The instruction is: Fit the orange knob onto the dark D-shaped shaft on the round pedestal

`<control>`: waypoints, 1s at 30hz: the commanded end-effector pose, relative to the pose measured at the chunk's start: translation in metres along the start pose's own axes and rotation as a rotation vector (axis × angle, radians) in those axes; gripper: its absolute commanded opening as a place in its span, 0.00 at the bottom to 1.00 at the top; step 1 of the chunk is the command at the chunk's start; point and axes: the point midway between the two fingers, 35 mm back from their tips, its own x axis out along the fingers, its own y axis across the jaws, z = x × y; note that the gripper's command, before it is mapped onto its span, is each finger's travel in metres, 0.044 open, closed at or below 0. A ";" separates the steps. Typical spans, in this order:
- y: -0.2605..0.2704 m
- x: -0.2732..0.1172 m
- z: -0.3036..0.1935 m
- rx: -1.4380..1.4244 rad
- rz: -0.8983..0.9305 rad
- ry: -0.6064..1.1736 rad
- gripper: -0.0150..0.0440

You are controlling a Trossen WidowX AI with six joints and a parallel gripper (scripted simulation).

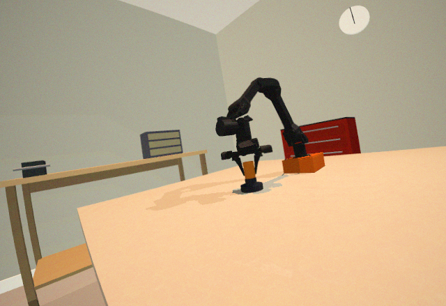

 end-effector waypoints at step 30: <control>-0.002 0.000 -0.005 -0.043 -0.005 0.012 0.25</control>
